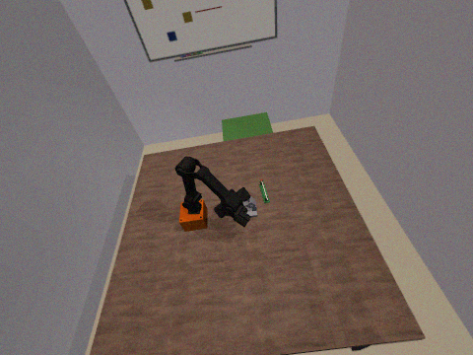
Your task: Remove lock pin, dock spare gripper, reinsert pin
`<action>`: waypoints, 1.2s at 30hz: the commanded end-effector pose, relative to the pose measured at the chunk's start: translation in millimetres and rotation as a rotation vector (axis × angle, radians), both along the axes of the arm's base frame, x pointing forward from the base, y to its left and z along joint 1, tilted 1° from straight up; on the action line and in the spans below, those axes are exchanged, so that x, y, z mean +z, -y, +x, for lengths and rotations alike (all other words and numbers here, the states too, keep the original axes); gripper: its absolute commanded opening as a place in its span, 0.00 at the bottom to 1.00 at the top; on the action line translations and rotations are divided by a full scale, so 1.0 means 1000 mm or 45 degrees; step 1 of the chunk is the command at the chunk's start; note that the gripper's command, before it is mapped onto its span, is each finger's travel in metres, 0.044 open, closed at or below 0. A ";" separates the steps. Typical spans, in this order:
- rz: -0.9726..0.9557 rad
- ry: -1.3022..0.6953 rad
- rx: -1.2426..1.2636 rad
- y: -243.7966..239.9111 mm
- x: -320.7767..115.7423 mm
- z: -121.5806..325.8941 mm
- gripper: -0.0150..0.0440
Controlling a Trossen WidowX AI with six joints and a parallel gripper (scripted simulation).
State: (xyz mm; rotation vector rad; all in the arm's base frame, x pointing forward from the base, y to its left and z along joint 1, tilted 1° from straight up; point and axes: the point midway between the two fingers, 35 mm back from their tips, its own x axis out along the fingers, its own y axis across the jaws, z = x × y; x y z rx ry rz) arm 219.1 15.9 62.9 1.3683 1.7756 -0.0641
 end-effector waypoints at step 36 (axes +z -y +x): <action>0.341 0.233 -0.193 -0.010 0.015 0.017 0.25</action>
